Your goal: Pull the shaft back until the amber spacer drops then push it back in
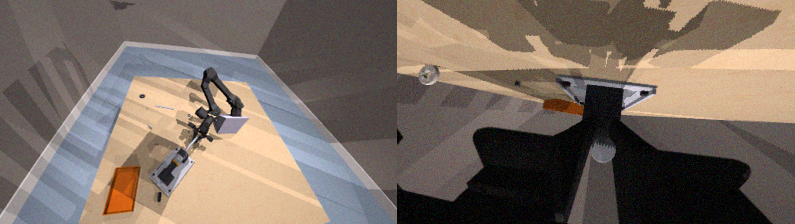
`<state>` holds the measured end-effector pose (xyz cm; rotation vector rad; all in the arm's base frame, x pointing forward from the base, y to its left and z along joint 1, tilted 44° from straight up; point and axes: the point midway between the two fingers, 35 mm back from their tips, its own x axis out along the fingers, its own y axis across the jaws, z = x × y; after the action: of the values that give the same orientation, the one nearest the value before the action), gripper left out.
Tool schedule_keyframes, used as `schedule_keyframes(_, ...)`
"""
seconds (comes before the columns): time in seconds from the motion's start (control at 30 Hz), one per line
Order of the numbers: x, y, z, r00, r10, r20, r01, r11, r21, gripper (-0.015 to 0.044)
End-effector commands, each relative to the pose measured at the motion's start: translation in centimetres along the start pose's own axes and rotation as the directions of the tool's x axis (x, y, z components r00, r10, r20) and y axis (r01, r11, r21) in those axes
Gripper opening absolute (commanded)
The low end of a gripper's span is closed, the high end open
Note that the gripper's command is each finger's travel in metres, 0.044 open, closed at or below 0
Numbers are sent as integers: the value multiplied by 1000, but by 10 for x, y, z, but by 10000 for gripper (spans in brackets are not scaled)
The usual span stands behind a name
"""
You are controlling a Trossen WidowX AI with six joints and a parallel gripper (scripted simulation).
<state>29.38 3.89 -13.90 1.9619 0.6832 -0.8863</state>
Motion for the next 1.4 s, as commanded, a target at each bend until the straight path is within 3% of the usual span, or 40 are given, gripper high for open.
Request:
schedule_keyframes(0.0, -1, 0, 1, 1000, 0, 0, 0, 1000, -3, 0)
schedule_keyframes(1.37, 0, 0, 0, 1000, 0, 0, 0, 1000, -3, 0)
